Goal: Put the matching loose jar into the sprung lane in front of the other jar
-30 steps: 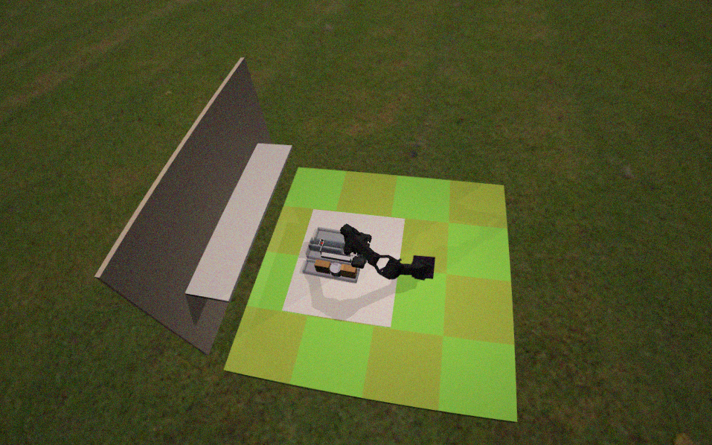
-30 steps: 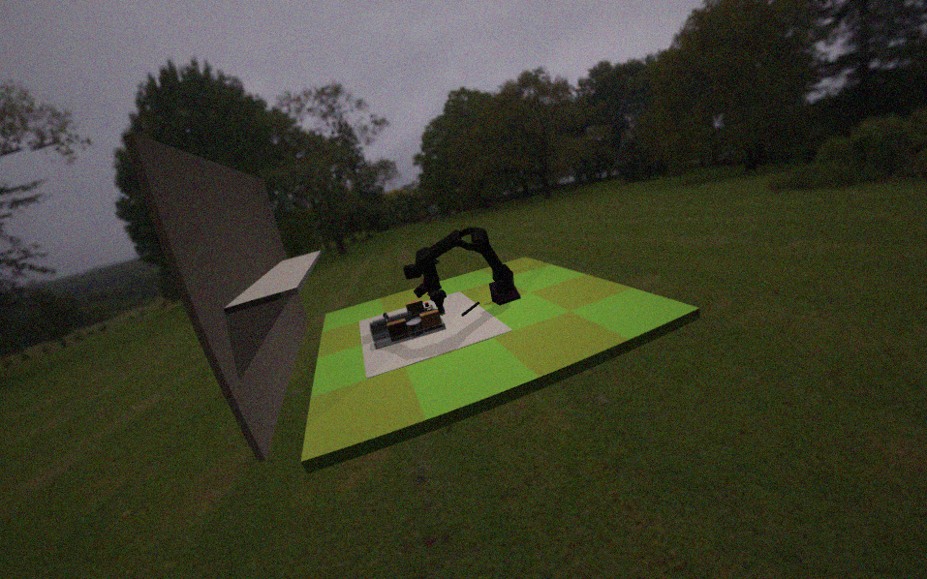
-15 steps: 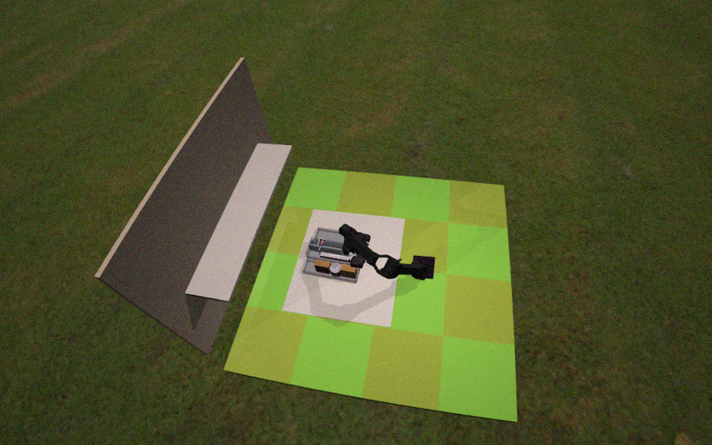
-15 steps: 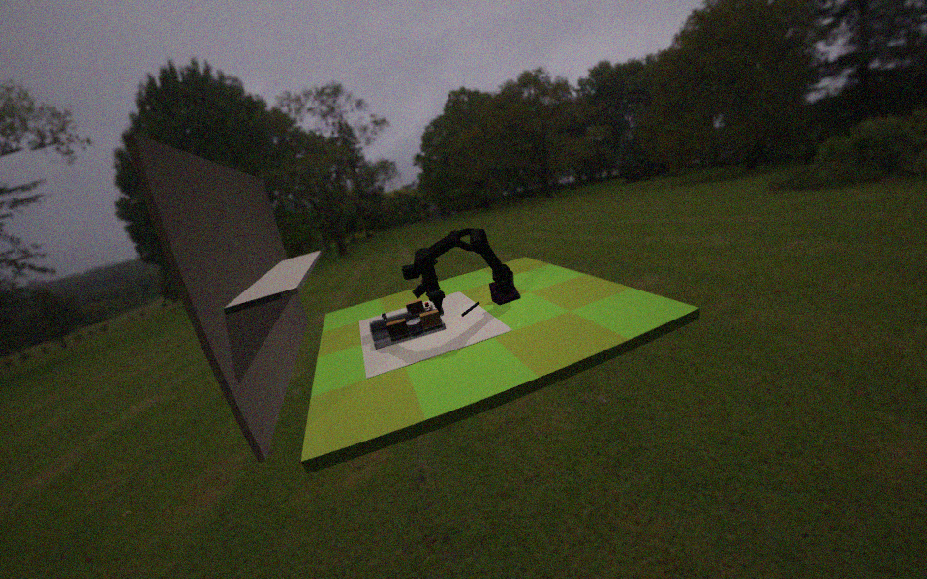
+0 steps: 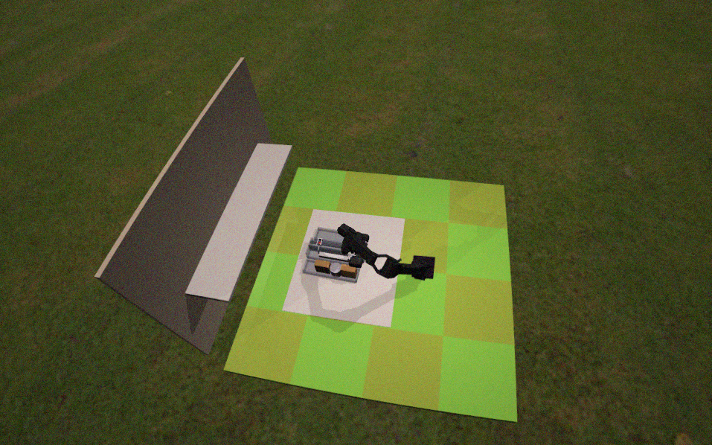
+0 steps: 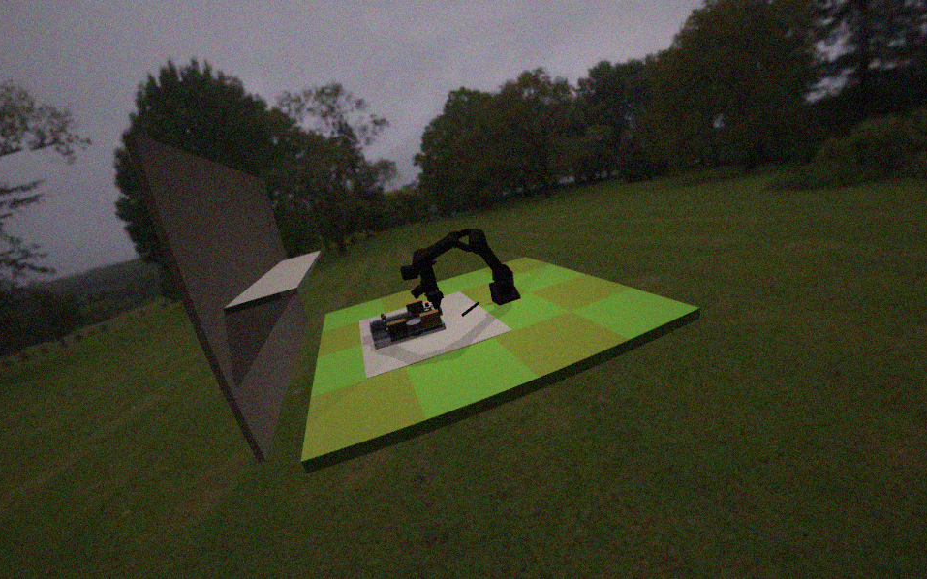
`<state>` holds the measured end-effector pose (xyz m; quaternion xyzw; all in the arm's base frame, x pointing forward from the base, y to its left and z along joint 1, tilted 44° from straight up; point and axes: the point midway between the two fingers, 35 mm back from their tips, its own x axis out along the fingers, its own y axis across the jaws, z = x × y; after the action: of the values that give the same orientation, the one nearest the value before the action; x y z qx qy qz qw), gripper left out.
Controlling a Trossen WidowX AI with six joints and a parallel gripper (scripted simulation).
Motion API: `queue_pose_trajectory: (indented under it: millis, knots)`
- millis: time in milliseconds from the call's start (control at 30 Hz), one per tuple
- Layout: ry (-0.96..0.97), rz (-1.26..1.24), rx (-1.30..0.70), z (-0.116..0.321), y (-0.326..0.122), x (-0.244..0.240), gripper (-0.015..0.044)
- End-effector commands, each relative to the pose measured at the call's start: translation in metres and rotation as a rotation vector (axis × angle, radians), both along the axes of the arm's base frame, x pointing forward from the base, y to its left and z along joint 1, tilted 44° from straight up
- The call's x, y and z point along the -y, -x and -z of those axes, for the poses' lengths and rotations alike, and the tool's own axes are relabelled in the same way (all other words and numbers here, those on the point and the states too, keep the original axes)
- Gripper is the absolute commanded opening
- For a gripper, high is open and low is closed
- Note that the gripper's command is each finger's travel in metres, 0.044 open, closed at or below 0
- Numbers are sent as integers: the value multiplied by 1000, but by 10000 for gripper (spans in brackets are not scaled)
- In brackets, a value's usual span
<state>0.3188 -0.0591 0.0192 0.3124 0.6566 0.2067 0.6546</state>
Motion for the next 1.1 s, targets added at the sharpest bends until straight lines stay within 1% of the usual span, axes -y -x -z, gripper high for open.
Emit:
queue_pose_trajectory:
  millis: [0,1067]
  knots:
    - [2,5,22,-2,-8,2,0]
    - [2,5,23,-4,-21,4,0]
